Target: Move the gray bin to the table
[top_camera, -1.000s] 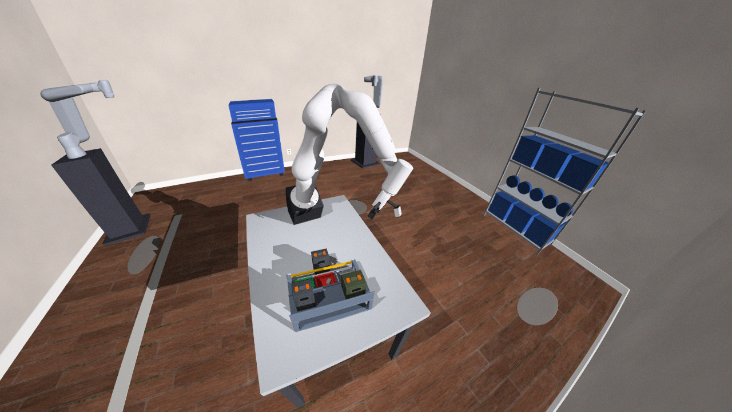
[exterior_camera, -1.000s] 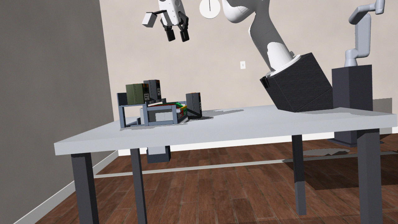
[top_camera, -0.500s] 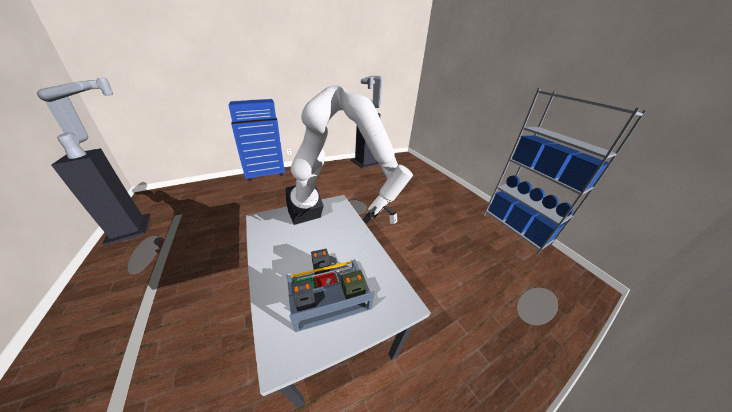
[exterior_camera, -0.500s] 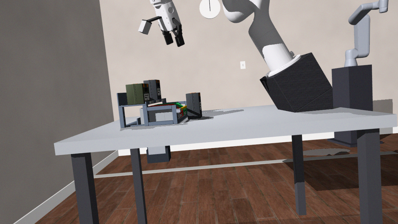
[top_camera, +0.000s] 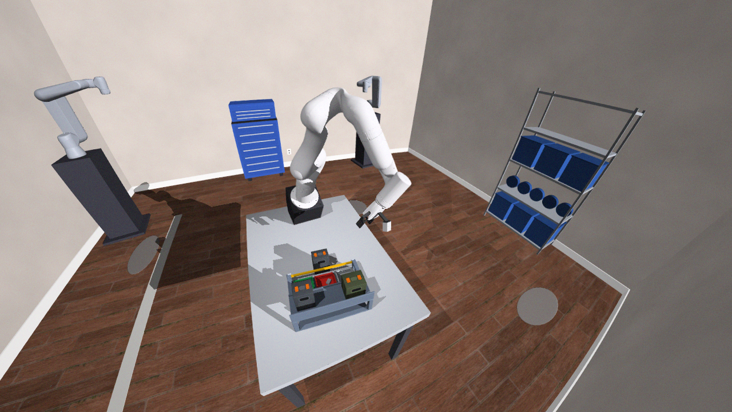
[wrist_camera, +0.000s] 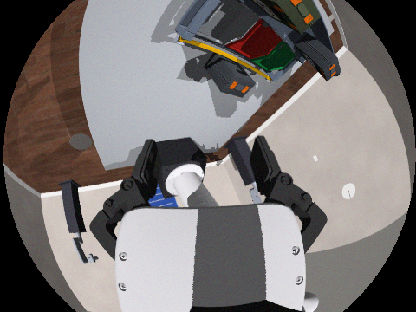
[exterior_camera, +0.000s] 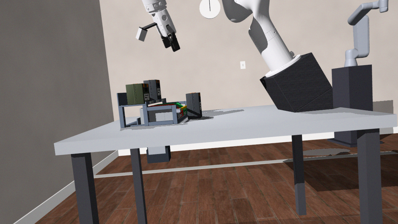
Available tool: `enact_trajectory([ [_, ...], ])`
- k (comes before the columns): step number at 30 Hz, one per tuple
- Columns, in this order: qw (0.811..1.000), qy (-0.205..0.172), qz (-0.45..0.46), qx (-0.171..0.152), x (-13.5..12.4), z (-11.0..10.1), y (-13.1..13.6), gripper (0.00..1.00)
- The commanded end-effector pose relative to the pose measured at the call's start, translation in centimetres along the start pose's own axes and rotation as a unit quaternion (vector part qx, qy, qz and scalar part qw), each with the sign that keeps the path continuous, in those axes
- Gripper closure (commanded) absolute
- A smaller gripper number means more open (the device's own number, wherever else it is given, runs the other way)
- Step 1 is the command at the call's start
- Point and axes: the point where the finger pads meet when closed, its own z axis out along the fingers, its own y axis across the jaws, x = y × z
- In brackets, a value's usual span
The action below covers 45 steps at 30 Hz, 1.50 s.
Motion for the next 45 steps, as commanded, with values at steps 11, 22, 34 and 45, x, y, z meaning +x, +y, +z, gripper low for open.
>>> enact_trajectory([
  [11, 1.000, 0.000, 0.001, 0.000, 0.8, 2.5, 4.7, 0.00],
  [22, 0.995, -0.046, 0.088, -0.008, 0.3, 5.0, 9.5, 0.00],
  [34, 0.995, -0.046, 0.088, -0.008, 0.1, 5.9, 11.3, 0.00],
  [45, 0.995, -0.046, 0.088, -0.008, -0.2, 7.3, 14.0, 0.00],
])
